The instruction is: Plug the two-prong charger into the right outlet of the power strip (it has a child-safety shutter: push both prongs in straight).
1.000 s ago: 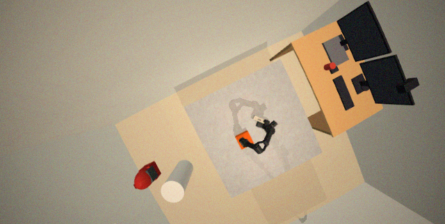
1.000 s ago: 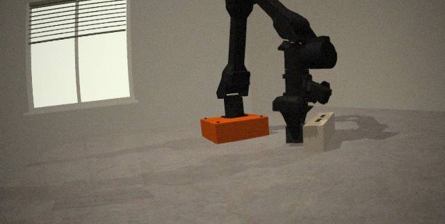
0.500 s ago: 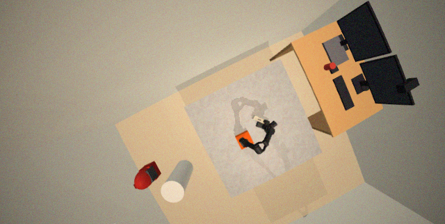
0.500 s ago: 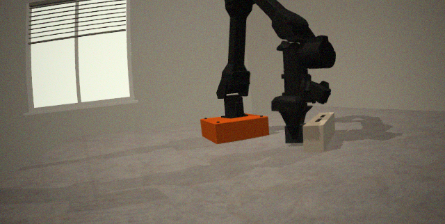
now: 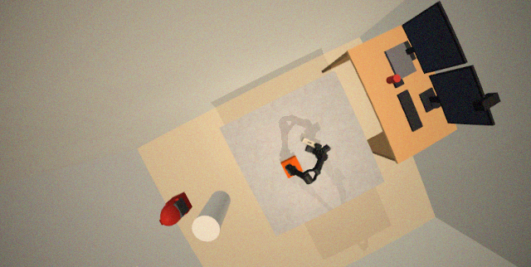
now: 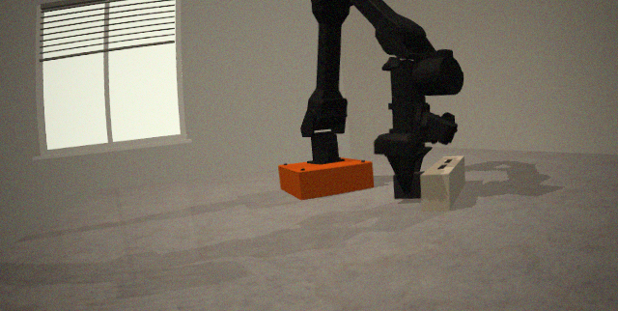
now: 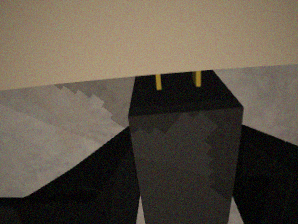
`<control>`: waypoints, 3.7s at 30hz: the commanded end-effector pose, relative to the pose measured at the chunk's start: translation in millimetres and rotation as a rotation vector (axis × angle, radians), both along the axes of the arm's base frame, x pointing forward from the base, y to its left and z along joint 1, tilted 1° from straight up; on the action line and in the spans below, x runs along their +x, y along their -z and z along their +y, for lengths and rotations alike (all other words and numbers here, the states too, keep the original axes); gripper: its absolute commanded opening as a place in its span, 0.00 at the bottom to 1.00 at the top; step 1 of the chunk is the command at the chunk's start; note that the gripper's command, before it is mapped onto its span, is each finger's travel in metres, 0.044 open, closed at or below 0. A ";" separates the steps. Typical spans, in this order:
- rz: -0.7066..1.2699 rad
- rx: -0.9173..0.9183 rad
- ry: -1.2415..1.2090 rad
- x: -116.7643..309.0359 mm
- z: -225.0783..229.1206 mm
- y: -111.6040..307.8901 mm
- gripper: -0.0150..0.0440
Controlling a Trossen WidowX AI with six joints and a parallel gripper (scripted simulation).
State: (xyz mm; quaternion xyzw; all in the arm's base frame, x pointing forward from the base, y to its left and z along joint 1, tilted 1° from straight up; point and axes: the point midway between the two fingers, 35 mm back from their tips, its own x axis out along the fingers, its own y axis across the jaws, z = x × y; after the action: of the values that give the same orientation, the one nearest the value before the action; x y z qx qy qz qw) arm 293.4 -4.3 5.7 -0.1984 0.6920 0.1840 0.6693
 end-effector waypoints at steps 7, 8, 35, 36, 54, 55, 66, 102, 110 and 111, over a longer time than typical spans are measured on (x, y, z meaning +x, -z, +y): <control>0.000 -0.001 -0.003 -2.8 -1.8 0.0 0.25; 0.000 -0.001 -0.003 -3.0 -2.0 0.0 0.25; 0.000 -0.002 -0.003 -8.0 -4.6 0.6 0.25; 0.000 -0.002 -0.003 -8.7 -5.0 0.8 0.25; 0.000 -0.002 -0.003 -9.0 -5.0 1.3 0.25; 0.000 -0.002 -0.003 -8.9 -5.0 1.3 0.25; 0.000 -0.002 -0.003 -7.5 -5.0 0.4 0.25; 0.000 -0.002 -0.003 -3.5 -3.2 -0.5 0.25; 0.000 -0.002 -0.003 -3.5 -3.1 -0.4 0.25; 0.000 -0.002 -0.003 -3.5 -3.1 -0.3 0.25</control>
State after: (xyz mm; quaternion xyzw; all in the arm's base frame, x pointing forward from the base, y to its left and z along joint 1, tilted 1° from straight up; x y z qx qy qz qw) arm 288.8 -7.3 5.2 -0.2000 0.6921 0.1865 0.6680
